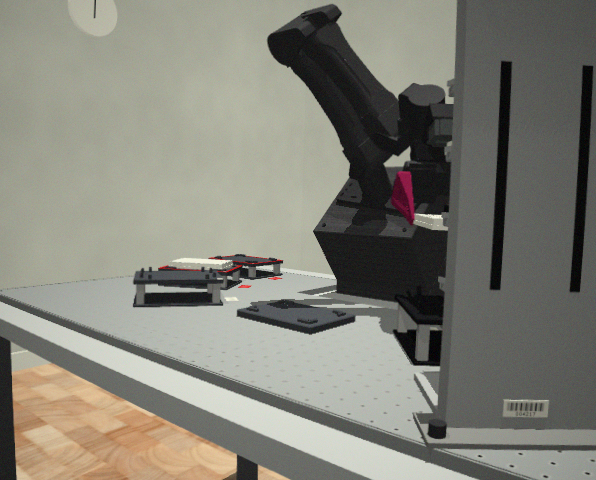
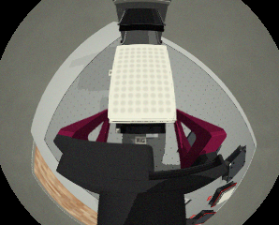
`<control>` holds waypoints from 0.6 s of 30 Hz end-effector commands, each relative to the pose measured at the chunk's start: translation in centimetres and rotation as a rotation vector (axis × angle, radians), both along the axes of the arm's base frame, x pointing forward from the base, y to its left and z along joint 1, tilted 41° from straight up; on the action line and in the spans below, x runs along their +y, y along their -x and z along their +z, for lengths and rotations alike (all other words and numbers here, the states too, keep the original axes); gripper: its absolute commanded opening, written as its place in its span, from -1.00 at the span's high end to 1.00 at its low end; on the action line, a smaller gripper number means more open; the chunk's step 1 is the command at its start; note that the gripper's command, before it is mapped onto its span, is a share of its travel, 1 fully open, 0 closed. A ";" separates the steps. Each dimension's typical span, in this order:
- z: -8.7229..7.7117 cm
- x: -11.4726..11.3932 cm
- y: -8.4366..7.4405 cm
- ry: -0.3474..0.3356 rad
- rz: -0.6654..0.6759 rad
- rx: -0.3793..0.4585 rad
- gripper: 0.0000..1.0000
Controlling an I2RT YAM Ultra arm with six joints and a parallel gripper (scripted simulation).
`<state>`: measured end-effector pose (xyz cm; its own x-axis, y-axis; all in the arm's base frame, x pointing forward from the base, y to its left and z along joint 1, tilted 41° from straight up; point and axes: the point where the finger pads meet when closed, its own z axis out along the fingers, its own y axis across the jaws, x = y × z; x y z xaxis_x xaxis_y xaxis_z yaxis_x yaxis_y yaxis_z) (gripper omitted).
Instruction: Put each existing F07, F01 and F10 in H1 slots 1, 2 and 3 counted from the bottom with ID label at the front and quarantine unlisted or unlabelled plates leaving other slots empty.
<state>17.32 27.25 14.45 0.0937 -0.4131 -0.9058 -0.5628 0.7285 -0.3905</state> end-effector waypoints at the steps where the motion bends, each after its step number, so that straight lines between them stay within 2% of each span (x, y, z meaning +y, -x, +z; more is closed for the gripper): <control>1: 0.5 0.3 0.1 -0.022 0.012 -0.003 -0.72; 18: -0.1 0.4 -0.3 -0.022 0.012 -0.003 -0.72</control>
<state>17.78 27.37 13.89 0.0942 -0.4123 -0.9062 -0.5643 0.7278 -0.3898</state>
